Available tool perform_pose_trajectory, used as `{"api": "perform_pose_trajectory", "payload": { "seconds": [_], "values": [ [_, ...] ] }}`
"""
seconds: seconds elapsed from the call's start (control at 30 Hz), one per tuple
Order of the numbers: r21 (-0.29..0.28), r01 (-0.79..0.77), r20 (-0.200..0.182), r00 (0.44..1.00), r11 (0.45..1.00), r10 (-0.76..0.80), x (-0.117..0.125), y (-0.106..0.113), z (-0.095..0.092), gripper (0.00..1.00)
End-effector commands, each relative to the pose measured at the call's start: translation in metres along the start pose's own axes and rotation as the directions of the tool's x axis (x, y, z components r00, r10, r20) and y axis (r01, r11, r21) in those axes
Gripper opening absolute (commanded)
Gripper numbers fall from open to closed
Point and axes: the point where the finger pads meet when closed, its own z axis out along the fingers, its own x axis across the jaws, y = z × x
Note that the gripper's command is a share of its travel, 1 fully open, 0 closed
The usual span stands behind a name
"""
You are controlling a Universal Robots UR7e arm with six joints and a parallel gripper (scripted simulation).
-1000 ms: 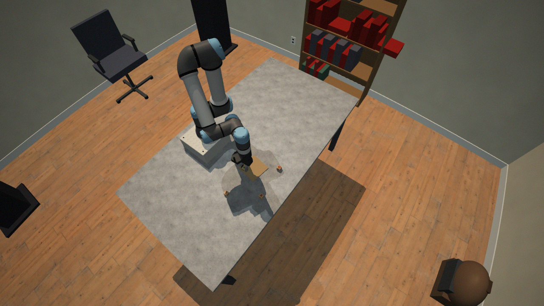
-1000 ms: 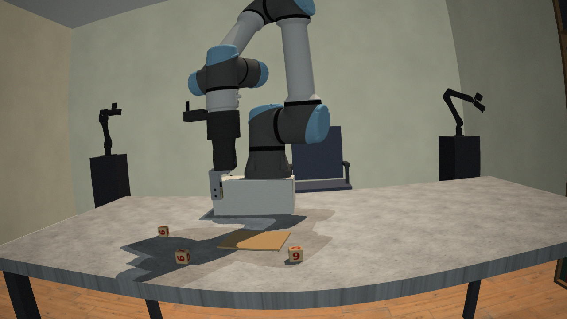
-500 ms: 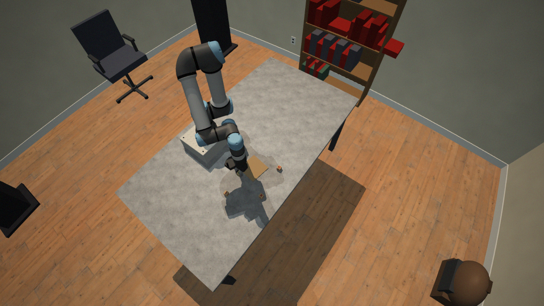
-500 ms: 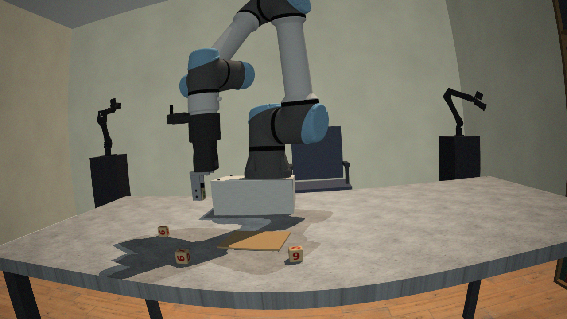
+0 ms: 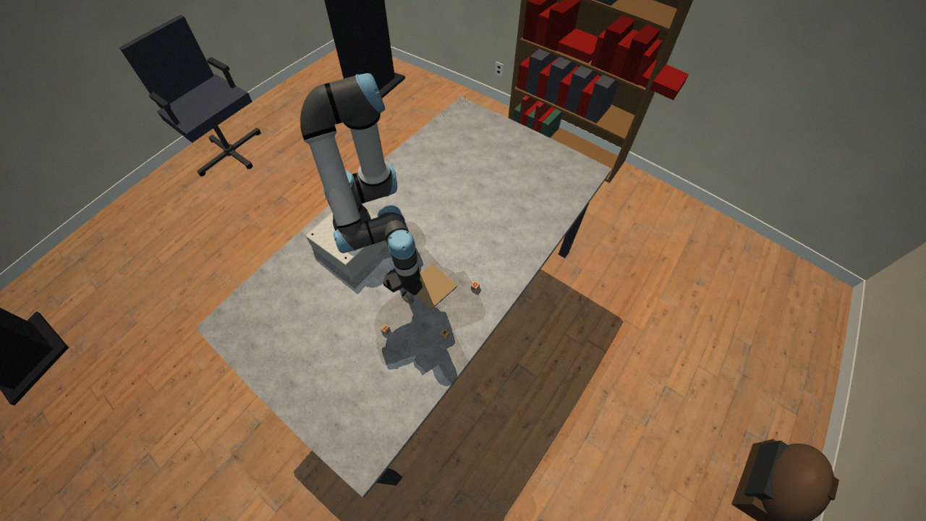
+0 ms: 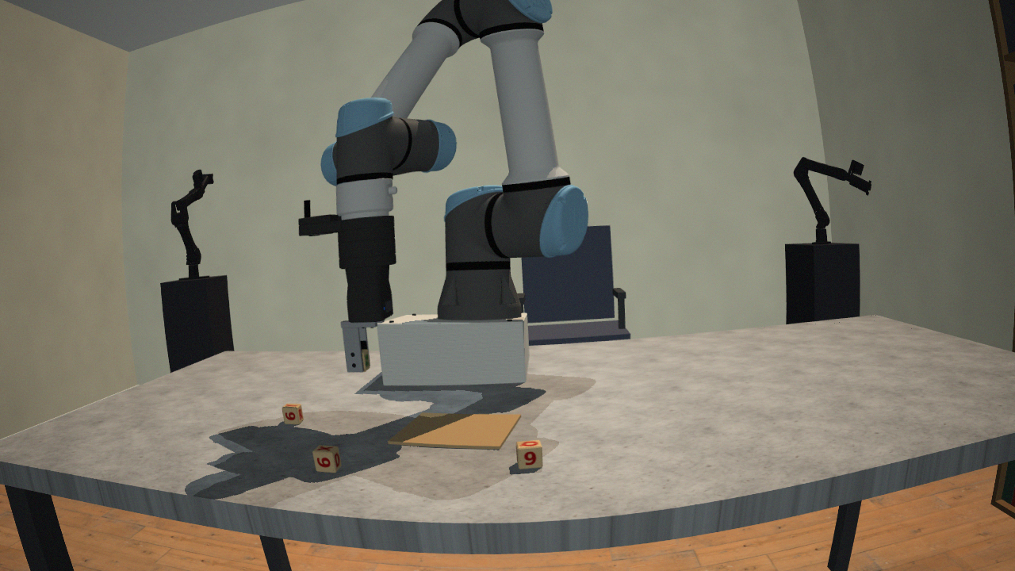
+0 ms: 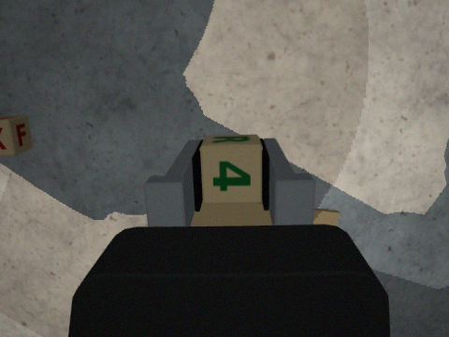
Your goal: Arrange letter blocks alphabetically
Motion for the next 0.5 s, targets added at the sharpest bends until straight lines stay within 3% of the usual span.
{"api": "perform_pose_trajectory", "payload": {
  "seconds": [0.0,0.47],
  "values": [
    [0.000,-0.002,0.000,1.000,1.000,0.002,0.001,-0.001,0.016,0.49],
    [0.000,-0.001,0.000,1.000,1.000,0.001,0.001,0.000,0.073,0.49]
  ]
}}
